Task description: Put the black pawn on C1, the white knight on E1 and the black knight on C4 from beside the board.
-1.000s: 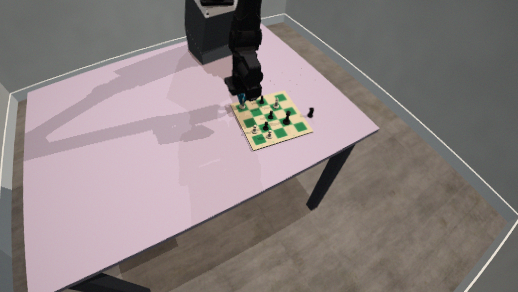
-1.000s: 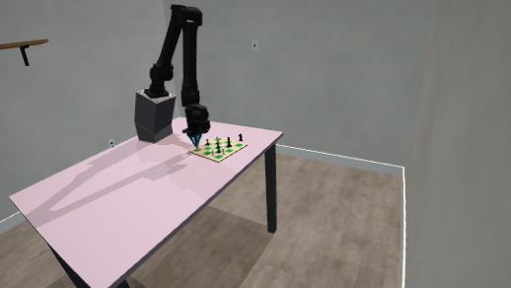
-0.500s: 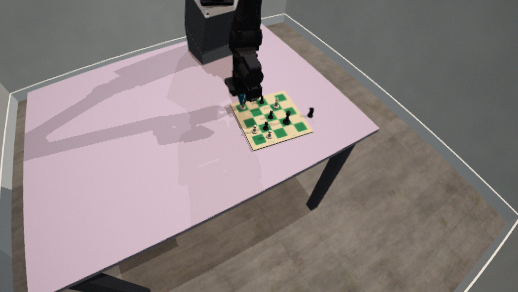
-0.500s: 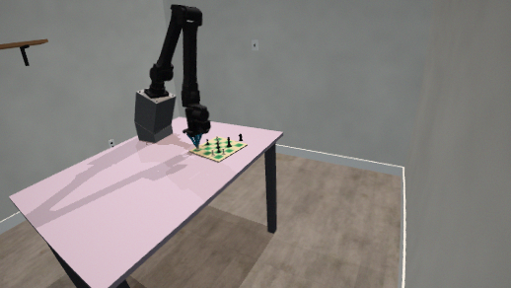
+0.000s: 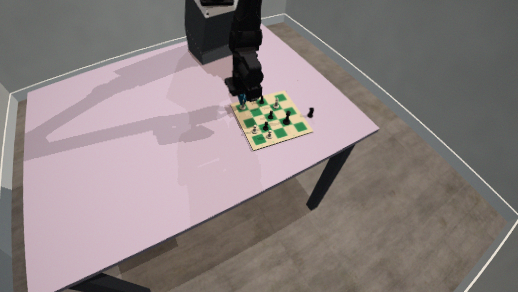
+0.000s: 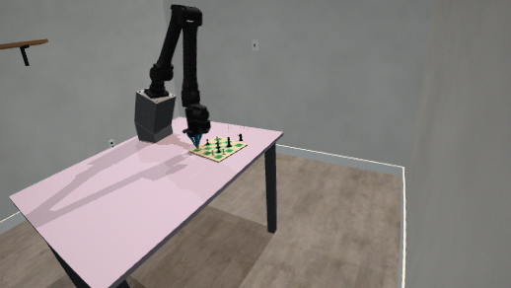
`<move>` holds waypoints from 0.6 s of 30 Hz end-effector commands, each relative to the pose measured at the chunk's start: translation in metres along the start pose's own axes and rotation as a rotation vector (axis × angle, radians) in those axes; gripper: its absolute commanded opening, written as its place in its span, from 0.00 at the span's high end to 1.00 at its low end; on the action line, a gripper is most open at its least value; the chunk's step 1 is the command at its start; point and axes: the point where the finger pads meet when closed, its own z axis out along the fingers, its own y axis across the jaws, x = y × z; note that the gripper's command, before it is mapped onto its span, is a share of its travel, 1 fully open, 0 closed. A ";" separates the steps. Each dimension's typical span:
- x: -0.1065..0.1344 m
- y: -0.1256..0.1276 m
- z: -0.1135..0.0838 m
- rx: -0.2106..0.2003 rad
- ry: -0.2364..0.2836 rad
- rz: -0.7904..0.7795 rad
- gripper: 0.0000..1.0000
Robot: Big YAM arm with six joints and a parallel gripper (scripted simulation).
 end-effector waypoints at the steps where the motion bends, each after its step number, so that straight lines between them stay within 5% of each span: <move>1: 0.004 -0.002 0.003 0.001 0.014 -0.006 1.00; 18: 0.007 -0.005 0.002 0.004 0.005 0.000 1.00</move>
